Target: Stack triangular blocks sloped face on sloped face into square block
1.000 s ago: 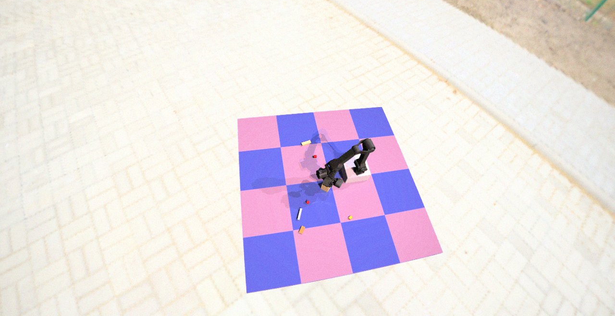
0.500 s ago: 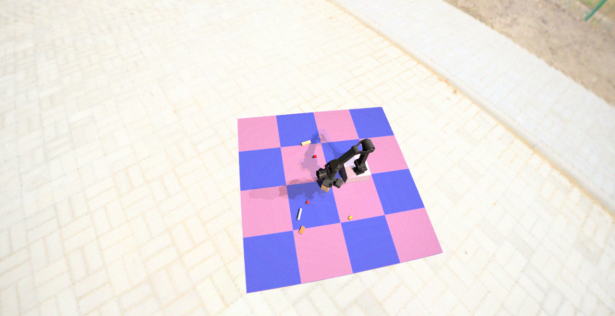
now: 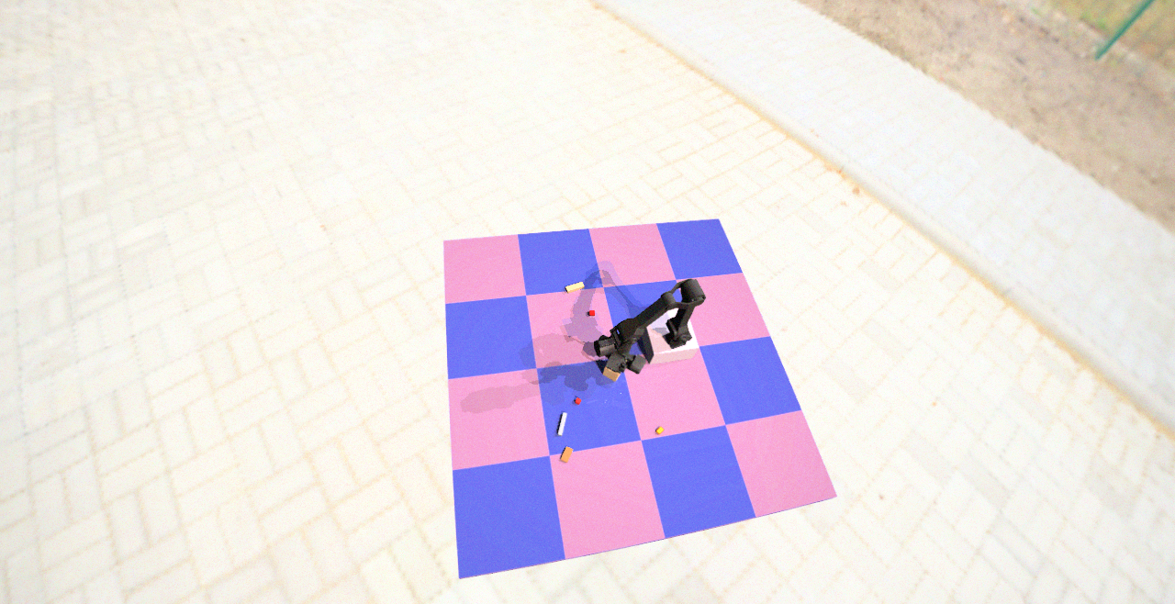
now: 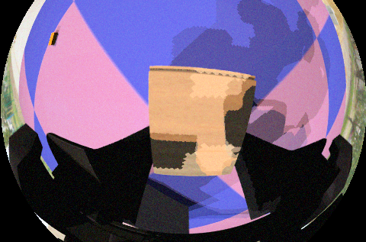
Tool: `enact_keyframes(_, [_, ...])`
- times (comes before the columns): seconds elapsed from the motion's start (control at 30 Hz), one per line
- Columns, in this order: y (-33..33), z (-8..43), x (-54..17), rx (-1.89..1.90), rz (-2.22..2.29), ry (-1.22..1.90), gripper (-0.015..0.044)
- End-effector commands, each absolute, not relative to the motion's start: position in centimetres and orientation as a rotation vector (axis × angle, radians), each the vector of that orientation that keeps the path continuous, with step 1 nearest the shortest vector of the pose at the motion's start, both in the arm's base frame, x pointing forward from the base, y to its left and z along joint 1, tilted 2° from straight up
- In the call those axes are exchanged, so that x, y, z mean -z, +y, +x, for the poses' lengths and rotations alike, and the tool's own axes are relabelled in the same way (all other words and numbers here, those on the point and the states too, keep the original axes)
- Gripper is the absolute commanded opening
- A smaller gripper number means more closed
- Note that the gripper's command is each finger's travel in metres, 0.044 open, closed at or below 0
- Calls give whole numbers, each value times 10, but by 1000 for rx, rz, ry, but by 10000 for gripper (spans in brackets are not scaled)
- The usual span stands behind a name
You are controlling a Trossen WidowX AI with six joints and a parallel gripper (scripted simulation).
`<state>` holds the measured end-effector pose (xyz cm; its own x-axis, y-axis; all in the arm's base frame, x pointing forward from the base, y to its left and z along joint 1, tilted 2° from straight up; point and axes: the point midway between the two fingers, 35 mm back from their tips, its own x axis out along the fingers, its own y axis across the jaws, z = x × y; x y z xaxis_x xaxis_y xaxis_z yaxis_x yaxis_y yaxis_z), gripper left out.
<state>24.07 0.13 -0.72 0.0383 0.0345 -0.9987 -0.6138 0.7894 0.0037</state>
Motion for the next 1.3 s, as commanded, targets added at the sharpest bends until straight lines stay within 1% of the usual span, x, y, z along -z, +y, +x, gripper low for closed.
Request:
enact_keyframes(0.0, [1,241,8,-524,-495,1463,0])
enact_keyframes(0.57, [1,241,9,-524,-496,1465,0])
enact_keyframes(1.1, [2,241,8,-530,-498,1461,420])
enact_keyframes(1.13, [2,241,8,-530,-498,1461,440])
enact_keyframes(1.27, [2,241,8,-530,-498,1461,440])
